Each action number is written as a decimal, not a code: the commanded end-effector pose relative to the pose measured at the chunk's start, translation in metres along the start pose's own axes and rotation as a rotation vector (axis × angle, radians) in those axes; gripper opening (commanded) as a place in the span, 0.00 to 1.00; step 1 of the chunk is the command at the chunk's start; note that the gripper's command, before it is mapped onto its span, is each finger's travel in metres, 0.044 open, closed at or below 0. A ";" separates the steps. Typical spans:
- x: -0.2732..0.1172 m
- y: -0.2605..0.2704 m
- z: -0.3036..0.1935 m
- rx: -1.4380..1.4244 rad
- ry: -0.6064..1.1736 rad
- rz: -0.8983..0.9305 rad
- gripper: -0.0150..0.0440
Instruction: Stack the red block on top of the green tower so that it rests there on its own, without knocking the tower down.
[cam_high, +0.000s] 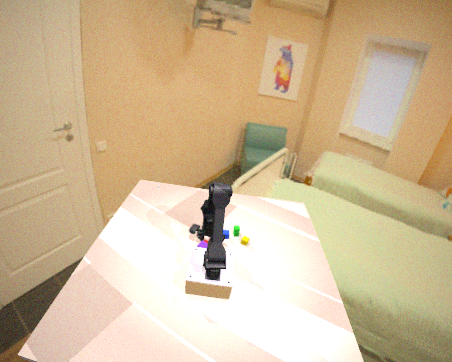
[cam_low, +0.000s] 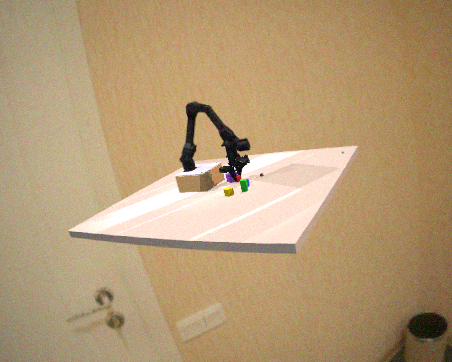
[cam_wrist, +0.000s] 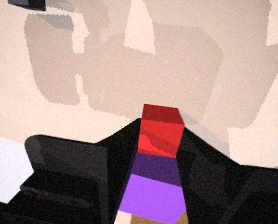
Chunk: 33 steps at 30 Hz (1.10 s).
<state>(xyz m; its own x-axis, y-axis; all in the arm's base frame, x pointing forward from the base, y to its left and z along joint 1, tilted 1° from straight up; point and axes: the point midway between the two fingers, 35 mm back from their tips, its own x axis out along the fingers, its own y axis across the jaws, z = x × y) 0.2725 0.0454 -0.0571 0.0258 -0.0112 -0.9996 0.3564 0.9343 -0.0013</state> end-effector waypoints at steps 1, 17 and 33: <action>-0.001 0.000 0.001 -0.004 -0.003 -0.003 0.37; -0.065 0.001 0.001 -0.004 -0.004 -0.002 0.25; -0.118 0.001 0.000 -0.005 -0.003 -0.002 0.25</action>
<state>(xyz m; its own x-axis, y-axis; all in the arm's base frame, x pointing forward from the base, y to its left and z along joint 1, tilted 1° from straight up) 0.2704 0.0480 0.0585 0.0273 -0.0110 -0.9996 0.3476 0.9376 -0.0008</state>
